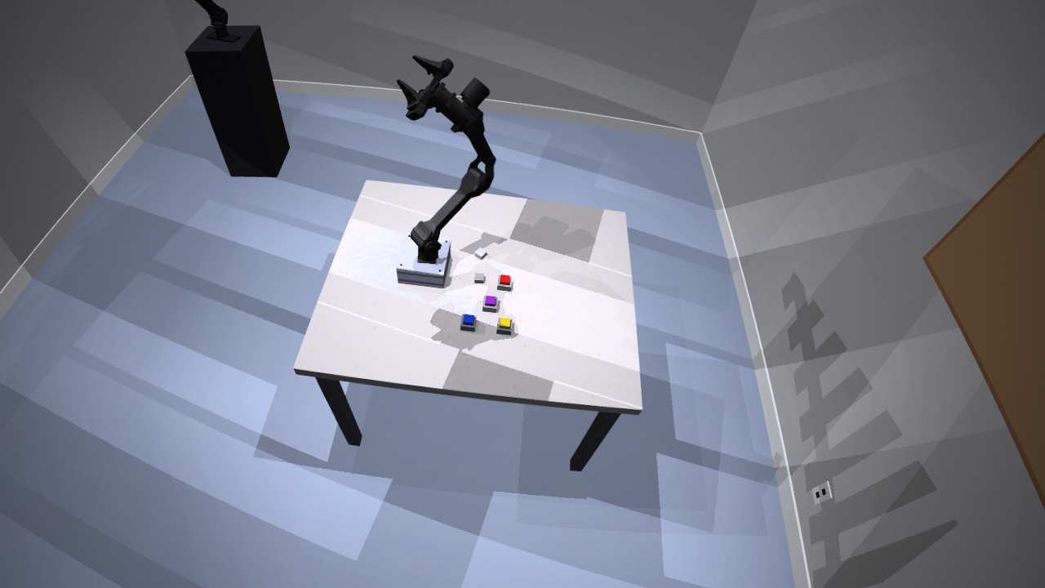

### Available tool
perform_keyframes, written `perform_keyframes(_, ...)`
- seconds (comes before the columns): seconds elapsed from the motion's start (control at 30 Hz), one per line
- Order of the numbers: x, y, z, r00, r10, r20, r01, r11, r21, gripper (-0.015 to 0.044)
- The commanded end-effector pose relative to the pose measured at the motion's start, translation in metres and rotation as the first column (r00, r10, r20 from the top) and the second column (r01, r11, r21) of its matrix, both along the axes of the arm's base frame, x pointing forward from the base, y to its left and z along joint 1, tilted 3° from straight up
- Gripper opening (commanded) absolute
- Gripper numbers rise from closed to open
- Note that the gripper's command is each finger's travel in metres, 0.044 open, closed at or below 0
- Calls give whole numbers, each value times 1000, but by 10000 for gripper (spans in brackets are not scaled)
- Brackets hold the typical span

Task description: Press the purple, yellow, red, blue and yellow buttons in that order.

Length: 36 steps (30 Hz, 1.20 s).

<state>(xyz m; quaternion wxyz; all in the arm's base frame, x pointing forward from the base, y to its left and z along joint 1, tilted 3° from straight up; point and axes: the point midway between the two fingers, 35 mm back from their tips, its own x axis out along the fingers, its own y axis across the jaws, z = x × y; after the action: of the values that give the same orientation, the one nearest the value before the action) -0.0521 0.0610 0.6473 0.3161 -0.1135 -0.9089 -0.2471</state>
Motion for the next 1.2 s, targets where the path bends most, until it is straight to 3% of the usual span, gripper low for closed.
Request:
perform_keyframes(0.0, -2, -3, -1, 1000, 7, 5, -7, 1000, 14, 400)
perform_keyframes(0.1, -30, -43, -17, 993, 92, 74, -106, 972, 211, 400)
perform_keyframes(0.3, -69, -134, -54, 975, 146, 165, -217, 773, 596, 400)
perform_keyframes(0.47, -71, -224, -103, 958, 229, 174, -259, 419, 870, 400)
perform_keyframes(0.6, -48, -287, -151, 928, 343, 149, -186, 80, 979, 400)
perform_keyframes(0.77, 3, -345, -216, 838, 533, 113, 47, -278, 960, 400)
perform_keyframes(0.9, 56, -371, -271, 701, 705, 107, 319, -445, 837, 400)
perform_keyframes(1.03, 113, -378, -328, 498, 856, 139, 610, -459, 646, 400)
perform_keyframes(1.17, 168, -364, -384, 238, 947, 216, 852, -310, 421, 400)
